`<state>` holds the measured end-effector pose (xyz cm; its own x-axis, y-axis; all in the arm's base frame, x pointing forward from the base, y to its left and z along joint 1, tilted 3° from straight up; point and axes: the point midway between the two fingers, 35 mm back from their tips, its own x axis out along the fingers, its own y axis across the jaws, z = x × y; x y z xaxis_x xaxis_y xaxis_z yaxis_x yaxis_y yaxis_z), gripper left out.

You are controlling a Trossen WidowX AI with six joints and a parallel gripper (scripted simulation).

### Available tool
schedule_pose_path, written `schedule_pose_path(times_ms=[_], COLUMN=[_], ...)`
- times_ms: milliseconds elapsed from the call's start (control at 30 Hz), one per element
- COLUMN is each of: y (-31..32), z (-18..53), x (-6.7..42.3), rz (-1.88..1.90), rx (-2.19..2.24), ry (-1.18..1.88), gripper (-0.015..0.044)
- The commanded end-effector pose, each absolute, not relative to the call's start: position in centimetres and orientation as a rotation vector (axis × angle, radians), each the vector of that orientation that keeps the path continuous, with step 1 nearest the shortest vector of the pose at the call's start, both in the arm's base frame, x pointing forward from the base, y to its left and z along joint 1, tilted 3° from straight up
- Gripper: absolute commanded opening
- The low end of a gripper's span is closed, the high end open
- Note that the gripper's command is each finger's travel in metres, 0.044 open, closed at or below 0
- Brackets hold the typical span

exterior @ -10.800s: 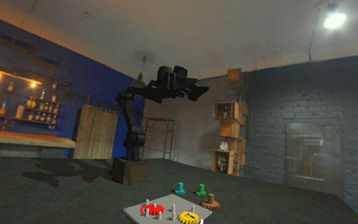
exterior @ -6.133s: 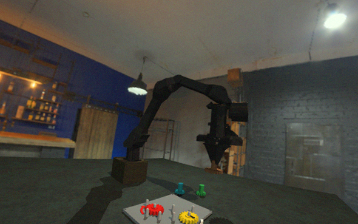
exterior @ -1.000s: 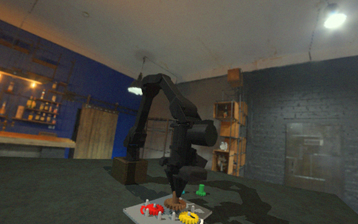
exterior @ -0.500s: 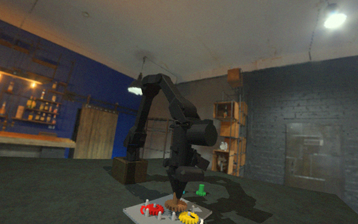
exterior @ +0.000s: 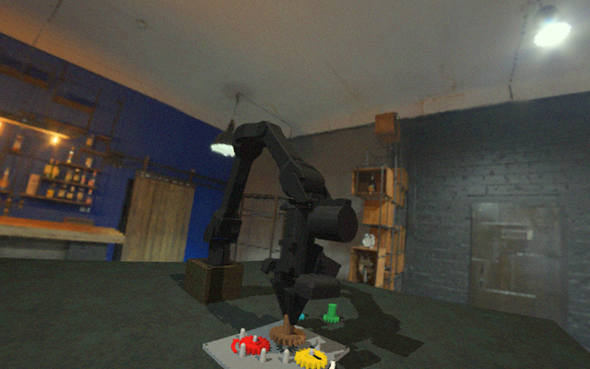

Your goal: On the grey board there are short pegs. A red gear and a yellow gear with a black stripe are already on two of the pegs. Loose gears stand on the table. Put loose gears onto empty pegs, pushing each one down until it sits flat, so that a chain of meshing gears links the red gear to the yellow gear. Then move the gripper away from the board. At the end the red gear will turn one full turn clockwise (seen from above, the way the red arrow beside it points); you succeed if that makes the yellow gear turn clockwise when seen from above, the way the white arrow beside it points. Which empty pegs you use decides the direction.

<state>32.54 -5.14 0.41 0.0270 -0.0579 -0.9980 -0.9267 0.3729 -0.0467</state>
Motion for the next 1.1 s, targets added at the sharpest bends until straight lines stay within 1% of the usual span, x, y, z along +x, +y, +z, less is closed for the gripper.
schedule_pose_path(times_ms=[0, 367, 833, 1067], y=[-5.2, -5.4, -5.4, -5.4], z=[0.1, -0.8, -0.9, -1.0], x=[32.3, 32.5, 32.4, 32.6], rz=[0.914, 0.922, 0.722, 0.709], rx=[-1.018, -1.025, -0.826, -0.813], ry=[1.363, 1.36, 1.437, 1.441], gripper=[0.0, 0.0, 0.0, 0.0])
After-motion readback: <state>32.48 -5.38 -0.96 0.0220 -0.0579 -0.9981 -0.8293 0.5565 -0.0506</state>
